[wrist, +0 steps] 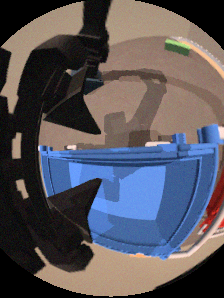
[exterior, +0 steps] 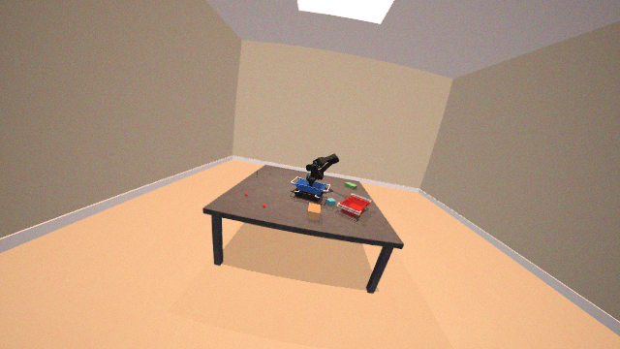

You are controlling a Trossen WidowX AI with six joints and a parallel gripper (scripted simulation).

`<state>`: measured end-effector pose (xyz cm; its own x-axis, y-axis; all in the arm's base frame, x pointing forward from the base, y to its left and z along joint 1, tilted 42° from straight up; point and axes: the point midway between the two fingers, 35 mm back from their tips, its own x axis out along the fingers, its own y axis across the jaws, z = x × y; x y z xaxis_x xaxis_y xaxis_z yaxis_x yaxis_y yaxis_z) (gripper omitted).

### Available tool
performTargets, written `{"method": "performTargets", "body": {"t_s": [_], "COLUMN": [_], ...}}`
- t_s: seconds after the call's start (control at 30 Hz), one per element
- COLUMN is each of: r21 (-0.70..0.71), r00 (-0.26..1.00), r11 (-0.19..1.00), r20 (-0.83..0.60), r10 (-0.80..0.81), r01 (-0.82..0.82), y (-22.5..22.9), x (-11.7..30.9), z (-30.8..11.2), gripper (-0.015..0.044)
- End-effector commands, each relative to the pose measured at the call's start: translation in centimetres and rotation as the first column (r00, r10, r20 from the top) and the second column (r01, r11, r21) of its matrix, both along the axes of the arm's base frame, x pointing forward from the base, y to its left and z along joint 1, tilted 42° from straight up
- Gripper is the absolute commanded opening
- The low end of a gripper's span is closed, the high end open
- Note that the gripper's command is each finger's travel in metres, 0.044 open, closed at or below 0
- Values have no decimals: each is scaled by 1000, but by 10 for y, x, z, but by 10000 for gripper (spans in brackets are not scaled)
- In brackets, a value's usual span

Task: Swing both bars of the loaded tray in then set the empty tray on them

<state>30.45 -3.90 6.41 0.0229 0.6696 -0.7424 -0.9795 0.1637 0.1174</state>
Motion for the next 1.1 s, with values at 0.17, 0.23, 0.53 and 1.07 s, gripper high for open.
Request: {"method": "performTargets", "body": {"t_s": [0.17, 0.23, 0.53, 1.07], "r21": [0, 0, -16, -41], "r00": [1000, 1000, 999, 989], "r11": [1000, 1000, 999, 988], "r20": [0, 0, 9, 20], "r10": [0, 0, -45, -146], "r01": [0, 0, 45, 147], "y": [0, 0, -25, -70], "x": [0, 0, 3, -13], "z": [0, 0, 26, 81], "gripper": [440, 440, 440, 440]}}
